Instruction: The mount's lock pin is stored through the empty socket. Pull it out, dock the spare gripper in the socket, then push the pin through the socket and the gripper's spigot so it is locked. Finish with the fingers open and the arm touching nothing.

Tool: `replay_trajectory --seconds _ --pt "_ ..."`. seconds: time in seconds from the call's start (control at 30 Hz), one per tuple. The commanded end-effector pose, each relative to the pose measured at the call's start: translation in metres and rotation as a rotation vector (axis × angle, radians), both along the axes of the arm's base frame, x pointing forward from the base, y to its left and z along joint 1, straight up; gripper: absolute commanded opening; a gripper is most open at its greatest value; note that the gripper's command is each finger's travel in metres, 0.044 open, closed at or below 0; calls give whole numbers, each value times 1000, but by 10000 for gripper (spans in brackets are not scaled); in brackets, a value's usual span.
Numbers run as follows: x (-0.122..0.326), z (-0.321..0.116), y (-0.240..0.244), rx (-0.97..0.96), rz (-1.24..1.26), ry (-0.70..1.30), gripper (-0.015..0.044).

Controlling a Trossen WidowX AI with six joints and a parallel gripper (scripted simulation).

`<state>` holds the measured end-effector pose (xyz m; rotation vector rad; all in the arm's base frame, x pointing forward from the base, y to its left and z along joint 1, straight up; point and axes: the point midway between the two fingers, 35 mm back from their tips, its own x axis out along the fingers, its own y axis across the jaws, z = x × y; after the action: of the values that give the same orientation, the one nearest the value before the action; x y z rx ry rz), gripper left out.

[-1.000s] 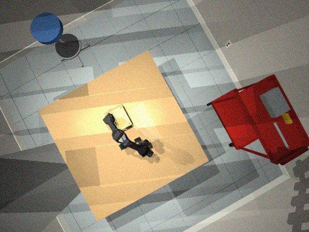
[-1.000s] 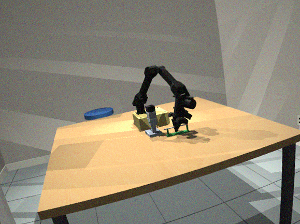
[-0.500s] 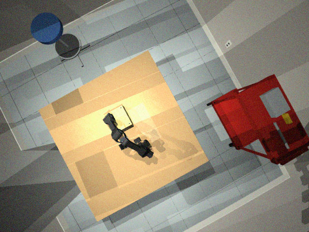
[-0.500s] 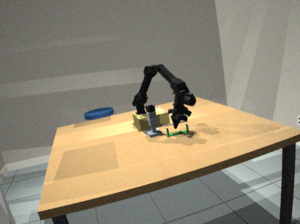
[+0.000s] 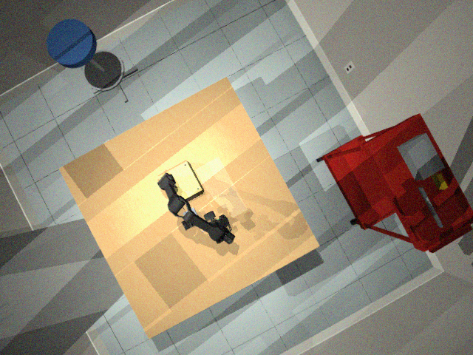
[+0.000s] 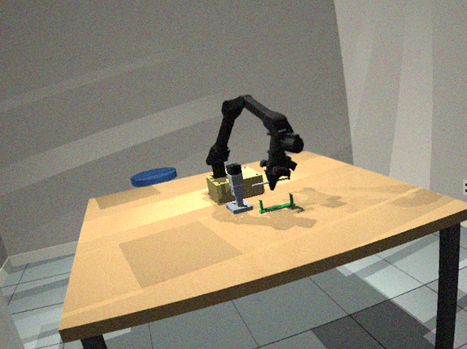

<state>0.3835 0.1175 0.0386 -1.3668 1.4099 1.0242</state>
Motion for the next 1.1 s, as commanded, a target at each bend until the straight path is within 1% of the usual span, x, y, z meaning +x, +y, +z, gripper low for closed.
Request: replay_trajectory --seconds 0.0,0.17,0.2,0.27,1.07 --pt "0 -1 0 0 0 1 0" --pt "0 0 0 1 44 0 0" --pt "0 -1 0 2 19 1 8" --pt "-4 1 1 2 21 1 0" --pt "-71 16 3 3 50 6 0"
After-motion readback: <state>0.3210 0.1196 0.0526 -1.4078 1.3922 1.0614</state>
